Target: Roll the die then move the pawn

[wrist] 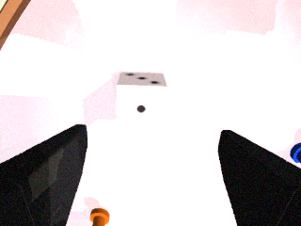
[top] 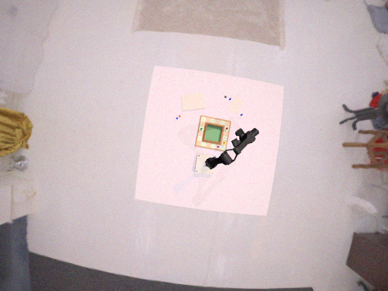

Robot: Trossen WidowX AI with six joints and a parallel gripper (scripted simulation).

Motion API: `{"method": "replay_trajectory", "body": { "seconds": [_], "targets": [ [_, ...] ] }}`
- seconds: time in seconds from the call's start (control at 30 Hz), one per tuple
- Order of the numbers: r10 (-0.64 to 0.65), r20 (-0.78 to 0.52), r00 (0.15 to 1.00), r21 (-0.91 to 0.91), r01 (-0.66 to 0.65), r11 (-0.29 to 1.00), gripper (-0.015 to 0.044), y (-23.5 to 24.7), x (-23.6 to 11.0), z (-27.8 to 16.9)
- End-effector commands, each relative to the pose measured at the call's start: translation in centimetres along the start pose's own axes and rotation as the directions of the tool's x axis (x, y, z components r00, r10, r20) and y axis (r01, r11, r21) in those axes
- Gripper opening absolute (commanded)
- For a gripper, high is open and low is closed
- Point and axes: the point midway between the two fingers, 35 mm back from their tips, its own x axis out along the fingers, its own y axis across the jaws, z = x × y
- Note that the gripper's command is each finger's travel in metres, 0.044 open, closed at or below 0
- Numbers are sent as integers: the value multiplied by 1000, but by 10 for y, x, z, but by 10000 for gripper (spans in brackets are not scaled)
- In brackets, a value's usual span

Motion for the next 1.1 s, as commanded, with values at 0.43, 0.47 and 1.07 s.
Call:
{"method": "replay_trajectory", "body": {
  "seconds": [0.43,0.47,1.07],
  "targets": [
    [19,0,1000,-3,-19,1000,275,4,28,0],
    [19,0,1000,-3,-19,1000,275,4,29,0],
    [19,0,1000,-3,-19,1000,130,5,44,0]
  ]
}}
